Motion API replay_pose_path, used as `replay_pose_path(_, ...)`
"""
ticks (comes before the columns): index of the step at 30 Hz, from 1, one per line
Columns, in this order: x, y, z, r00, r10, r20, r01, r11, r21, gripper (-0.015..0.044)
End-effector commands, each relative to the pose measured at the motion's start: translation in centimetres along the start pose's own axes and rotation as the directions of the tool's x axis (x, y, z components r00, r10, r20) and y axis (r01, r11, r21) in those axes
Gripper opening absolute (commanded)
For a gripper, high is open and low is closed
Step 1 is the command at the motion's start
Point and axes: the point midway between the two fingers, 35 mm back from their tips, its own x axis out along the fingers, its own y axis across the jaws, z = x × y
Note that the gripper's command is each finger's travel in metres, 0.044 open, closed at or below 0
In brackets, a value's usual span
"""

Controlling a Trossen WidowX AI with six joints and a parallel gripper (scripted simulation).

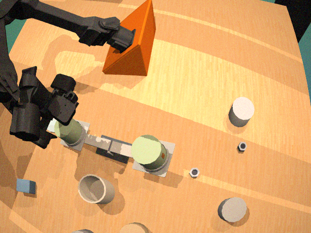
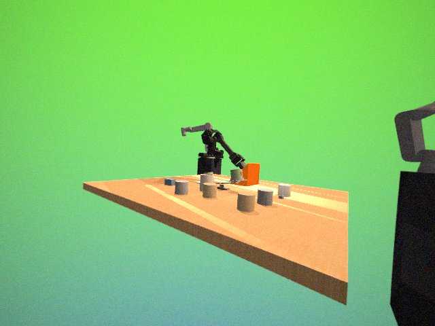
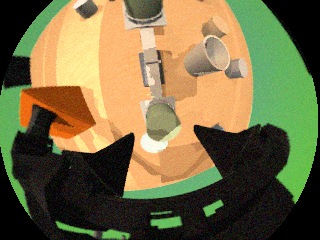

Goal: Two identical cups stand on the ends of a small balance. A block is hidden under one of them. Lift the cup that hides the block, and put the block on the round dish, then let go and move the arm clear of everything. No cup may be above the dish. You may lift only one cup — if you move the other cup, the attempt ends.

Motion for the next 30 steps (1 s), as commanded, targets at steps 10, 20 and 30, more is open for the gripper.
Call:
replay_pose_path(10,1.9,-0.4,-1.1,1.000,0.015,0.016,-0.014,0.998,-0.066,0.0440)
replay_pose_path(20,3.3,-0.5,-1.0,1.000,0.015,0.018,-0.014,0.998,-0.066,0.0440)
replay_pose_path(30,4.9,-0.5,-0.9,1.000,0.016,0.019,-0.015,0.998,-0.063,0.0440)
